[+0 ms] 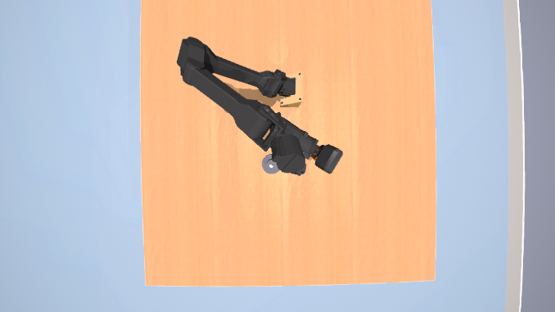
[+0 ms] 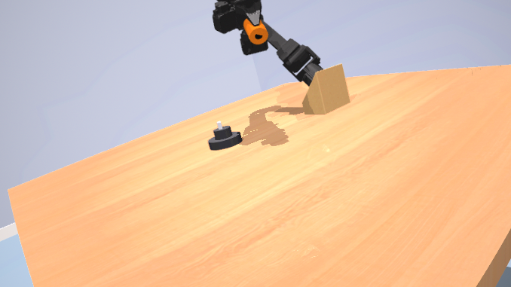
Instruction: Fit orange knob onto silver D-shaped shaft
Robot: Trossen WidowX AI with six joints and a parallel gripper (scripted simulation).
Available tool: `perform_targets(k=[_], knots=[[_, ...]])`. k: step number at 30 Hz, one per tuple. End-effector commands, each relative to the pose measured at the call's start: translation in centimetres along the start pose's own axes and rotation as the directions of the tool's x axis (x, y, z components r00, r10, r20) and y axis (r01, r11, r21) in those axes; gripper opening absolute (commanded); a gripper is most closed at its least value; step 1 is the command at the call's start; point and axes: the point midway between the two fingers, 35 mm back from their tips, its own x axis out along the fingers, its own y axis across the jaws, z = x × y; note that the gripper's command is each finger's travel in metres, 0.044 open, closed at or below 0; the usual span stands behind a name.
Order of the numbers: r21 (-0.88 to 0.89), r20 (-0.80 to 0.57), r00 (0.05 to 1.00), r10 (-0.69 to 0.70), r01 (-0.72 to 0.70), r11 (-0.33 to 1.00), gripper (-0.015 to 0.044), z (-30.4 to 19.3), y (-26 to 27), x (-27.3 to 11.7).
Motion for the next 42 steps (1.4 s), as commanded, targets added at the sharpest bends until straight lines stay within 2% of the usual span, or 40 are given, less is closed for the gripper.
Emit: perform_targets(k=[1,21,31,42], knots=[[0.003,0.004,1.0,0.009,-0.009,1.0,0.0,0.1,0.3,-0.1],[-0.001,0.005,1.0,0.0,0.0,1.0,0.0,0.1,0.0,0.2],[0.001,0.003,0.983,-0.186,0.186,0.983,0.0,0.1,-1.1,1.5],[0.005,0.001,0.915,-0.404,0.404,0.915,0.0,0.1,-2.3,2.9]])
